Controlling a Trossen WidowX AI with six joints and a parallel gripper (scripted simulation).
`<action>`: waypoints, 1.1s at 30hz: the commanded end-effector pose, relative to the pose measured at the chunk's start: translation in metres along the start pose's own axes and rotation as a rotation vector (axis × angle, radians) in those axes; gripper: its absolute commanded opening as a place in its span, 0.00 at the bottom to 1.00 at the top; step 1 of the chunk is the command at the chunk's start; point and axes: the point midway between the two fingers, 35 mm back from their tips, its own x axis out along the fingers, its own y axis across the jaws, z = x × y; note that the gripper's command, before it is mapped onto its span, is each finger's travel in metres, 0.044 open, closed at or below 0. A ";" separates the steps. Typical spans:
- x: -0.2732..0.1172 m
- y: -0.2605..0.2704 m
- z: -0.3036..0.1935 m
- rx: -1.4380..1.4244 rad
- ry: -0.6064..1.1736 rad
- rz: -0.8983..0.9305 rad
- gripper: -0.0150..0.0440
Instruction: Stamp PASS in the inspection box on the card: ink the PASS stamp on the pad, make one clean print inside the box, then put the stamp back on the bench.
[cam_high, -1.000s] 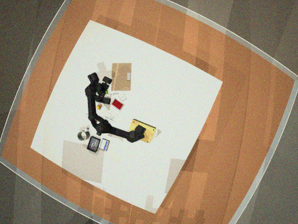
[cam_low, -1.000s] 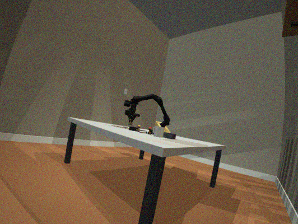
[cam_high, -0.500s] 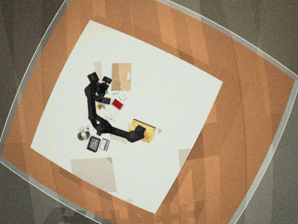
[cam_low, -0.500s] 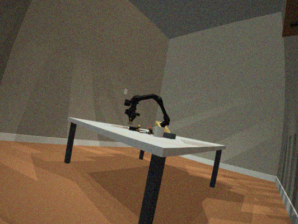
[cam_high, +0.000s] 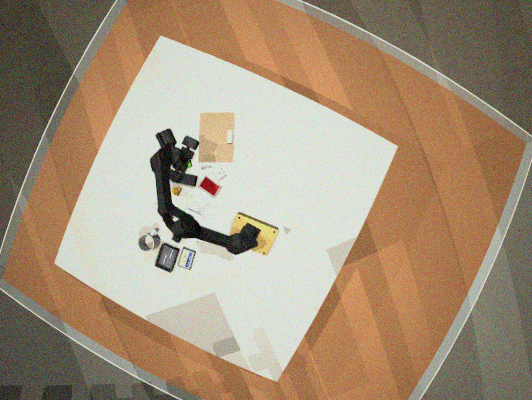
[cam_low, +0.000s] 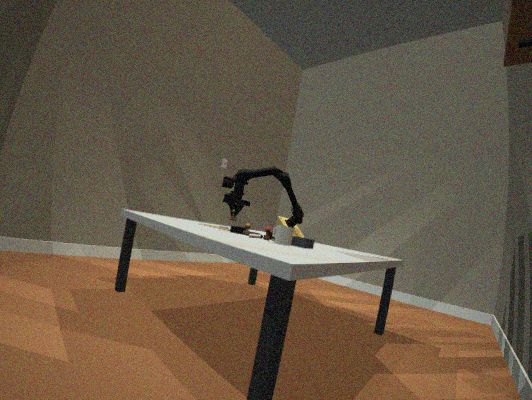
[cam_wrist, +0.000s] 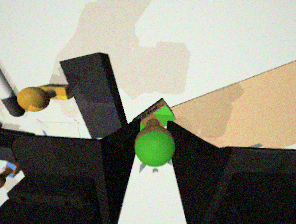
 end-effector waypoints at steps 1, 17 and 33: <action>-0.003 0.000 0.000 -0.003 0.003 -0.003 0.25; -0.009 0.017 -0.039 -0.001 0.004 -0.003 0.25; -0.009 0.039 -0.088 0.001 0.007 -0.002 0.25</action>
